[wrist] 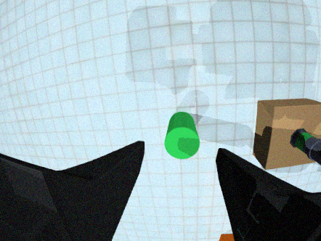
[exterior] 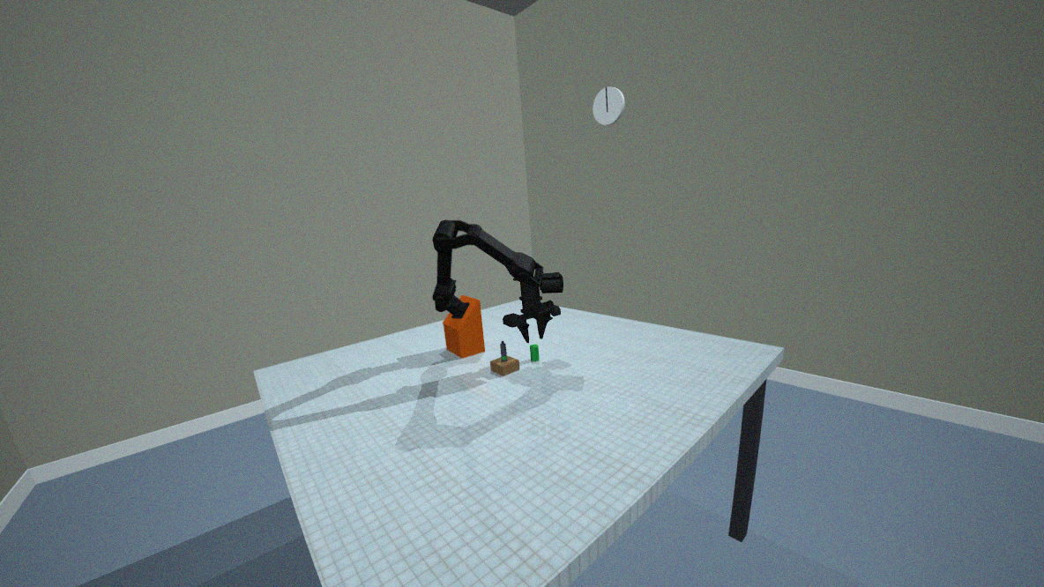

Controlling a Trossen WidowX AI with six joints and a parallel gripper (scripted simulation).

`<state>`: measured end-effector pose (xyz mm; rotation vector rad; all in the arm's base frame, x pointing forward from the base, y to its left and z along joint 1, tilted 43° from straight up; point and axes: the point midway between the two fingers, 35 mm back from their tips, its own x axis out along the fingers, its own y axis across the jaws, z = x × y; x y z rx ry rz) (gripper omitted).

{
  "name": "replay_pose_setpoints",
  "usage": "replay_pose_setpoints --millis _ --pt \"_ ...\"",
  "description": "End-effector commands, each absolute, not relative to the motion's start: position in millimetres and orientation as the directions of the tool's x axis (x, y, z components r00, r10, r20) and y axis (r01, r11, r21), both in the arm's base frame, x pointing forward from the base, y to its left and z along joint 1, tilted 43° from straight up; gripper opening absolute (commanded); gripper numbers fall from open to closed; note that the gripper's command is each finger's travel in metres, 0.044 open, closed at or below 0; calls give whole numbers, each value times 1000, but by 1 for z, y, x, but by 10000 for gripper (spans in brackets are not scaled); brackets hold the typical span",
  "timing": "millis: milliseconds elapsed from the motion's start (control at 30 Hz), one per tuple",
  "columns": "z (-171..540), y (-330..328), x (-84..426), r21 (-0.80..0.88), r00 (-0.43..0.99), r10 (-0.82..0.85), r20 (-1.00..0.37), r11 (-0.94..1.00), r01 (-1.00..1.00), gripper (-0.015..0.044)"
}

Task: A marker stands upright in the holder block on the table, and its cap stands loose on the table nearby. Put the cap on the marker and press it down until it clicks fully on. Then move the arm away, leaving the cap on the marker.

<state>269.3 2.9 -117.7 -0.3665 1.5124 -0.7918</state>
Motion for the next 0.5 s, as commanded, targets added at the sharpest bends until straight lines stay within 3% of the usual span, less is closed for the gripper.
replay_pose_setpoints --millis 0,467 --pt "-124 -4 265 -678 -132 -667 -733 701 220 240" --pt "-141 -19 262 -678 -132 -668 -733 701 220 240"
